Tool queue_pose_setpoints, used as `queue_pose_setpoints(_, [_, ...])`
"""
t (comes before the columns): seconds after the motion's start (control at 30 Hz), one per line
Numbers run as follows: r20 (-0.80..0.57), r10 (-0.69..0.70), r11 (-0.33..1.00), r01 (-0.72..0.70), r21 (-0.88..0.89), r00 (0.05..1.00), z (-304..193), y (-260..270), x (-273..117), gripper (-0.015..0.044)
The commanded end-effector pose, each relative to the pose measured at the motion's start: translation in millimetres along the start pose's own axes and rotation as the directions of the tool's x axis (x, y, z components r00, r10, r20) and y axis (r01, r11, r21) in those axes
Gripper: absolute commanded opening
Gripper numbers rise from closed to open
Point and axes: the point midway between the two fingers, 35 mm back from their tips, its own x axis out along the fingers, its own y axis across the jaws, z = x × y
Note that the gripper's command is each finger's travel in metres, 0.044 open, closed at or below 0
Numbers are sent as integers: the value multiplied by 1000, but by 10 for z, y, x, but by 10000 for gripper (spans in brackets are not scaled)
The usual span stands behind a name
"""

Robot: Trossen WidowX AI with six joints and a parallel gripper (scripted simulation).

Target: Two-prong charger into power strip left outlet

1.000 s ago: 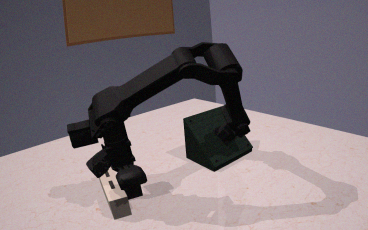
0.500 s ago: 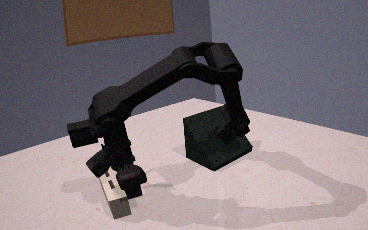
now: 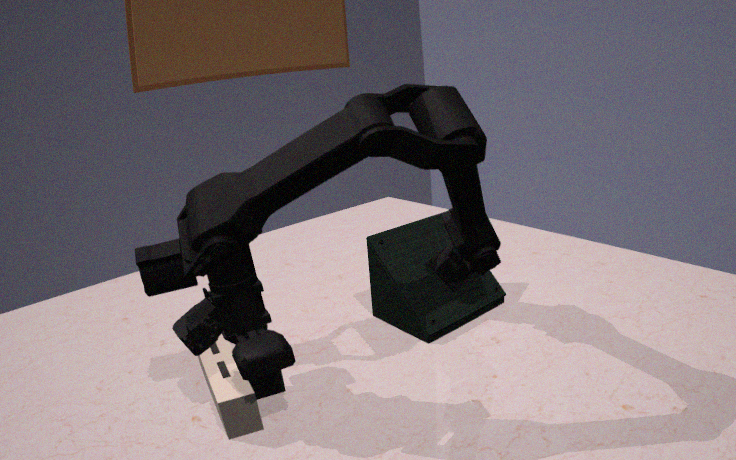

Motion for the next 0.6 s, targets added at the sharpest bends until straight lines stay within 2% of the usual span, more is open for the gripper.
queue_pose_setpoints(0.0, [0,0,1000,0,0,1000,1,0,0,0])
queue_pose_setpoints(0.2, [0,0,1000,0,0,1000,1,0,0,0])
queue_pose_setpoints(0.57, [0,0,1000,0,0,1000,1,0,0,289])
